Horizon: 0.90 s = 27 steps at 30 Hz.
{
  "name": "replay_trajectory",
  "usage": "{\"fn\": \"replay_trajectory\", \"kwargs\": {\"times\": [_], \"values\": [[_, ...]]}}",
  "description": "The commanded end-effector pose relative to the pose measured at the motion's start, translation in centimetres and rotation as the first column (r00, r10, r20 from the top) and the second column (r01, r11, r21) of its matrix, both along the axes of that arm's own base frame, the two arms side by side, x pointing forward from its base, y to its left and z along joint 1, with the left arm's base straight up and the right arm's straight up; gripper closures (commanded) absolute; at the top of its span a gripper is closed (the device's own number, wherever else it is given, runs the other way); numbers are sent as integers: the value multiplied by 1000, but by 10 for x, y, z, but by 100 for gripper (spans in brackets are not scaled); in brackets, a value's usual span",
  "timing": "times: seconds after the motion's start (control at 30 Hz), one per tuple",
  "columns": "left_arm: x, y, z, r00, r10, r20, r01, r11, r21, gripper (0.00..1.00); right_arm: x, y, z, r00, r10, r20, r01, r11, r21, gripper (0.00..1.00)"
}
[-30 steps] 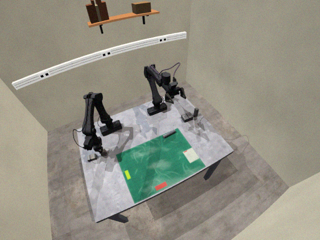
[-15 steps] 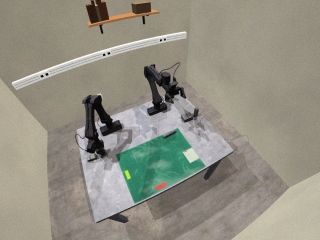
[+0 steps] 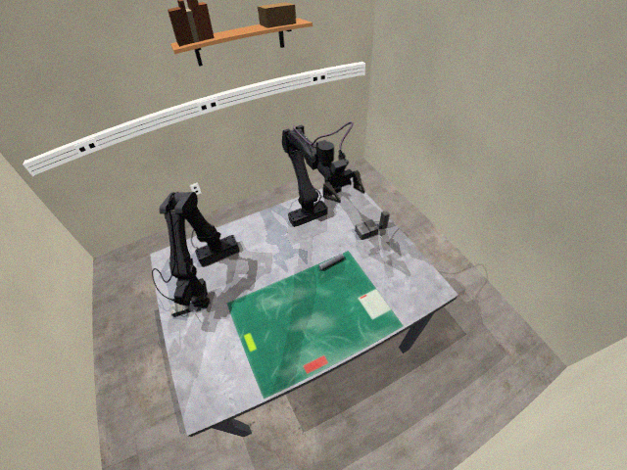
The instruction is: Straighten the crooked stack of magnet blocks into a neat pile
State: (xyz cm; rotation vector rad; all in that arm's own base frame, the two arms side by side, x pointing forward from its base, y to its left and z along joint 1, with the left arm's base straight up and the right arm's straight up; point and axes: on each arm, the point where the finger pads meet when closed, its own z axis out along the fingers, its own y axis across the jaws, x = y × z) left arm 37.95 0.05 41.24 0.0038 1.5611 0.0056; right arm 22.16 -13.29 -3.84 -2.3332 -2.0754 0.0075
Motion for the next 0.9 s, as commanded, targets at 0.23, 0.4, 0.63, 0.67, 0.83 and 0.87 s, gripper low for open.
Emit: {"fn": "replay_trajectory", "kwargs": {"times": [0.23,0.4,0.63,0.67,0.83,0.87], "values": [[-8,-1,36,996,-5,90,5,1000,1,0,28,-17,20,996,11,94,-3,997,-78,38],[-8,-1,36,996,-5,90,5,1000,1,0,18,-10,14,998,10,70,-6,998,-64,38],[-8,-1,36,996,-5,90,5,1000,1,0,11,-10,12,998,2,59,1,998,-58,38],[-8,-1,36,996,-5,90,5,1000,1,0,11,-10,12,998,2,59,1,998,-58,38],[-8,-1,36,996,-5,90,5,1000,1,0,14,-13,17,998,1,57,3,998,-57,38],[-8,-1,36,996,-5,90,5,1000,1,0,18,-16,20,998,2,68,2,998,-64,38]]}}
